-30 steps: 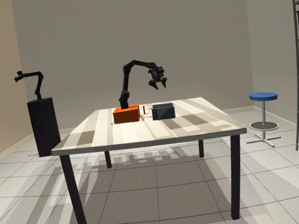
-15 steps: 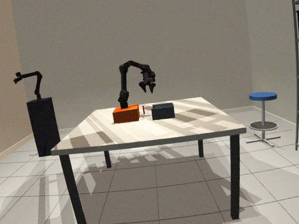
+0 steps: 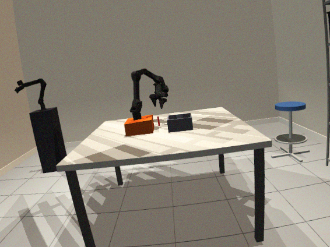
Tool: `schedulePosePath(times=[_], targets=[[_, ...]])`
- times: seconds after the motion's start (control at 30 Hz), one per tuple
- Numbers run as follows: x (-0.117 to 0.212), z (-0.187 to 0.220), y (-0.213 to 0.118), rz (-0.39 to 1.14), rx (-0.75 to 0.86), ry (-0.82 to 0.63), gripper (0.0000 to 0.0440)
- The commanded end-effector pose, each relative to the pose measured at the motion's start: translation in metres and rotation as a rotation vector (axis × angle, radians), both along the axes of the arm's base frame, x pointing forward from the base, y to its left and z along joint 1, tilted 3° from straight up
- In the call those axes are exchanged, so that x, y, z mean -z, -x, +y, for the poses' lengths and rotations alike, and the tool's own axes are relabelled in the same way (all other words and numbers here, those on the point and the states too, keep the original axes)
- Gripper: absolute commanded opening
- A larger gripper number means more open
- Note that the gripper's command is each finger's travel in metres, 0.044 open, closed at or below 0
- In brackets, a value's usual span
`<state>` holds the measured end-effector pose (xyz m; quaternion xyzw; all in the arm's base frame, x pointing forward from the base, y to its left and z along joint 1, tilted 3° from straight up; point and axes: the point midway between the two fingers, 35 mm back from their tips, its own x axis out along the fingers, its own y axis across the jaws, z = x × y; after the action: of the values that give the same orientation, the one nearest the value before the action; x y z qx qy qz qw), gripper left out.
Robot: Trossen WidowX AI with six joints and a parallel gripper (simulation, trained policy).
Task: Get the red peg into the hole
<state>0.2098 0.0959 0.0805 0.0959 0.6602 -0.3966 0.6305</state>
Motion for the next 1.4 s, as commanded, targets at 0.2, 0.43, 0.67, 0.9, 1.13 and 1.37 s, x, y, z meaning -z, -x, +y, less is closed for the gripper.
schedulePosePath(times=[0.2, 0.43, 0.67, 0.9, 1.13, 1.37], targets=[[0.028, -0.002, 0.014, 0.051, -0.016, -0.012, 0.044], [0.055, -0.004, 0.019, 0.051, -0.014, -0.019, 0.044], [0.084, -0.006, 0.023, 0.026, -0.008, -0.022, 0.044], [0.109, -0.01, 0.028, 0.009, -0.011, -0.024, 0.0436], [0.122, -0.013, 0.036, 0.025, -0.005, -0.028, 0.034], [0.134, -0.015, 0.039, 0.037, -0.007, -0.024, 0.0179]])
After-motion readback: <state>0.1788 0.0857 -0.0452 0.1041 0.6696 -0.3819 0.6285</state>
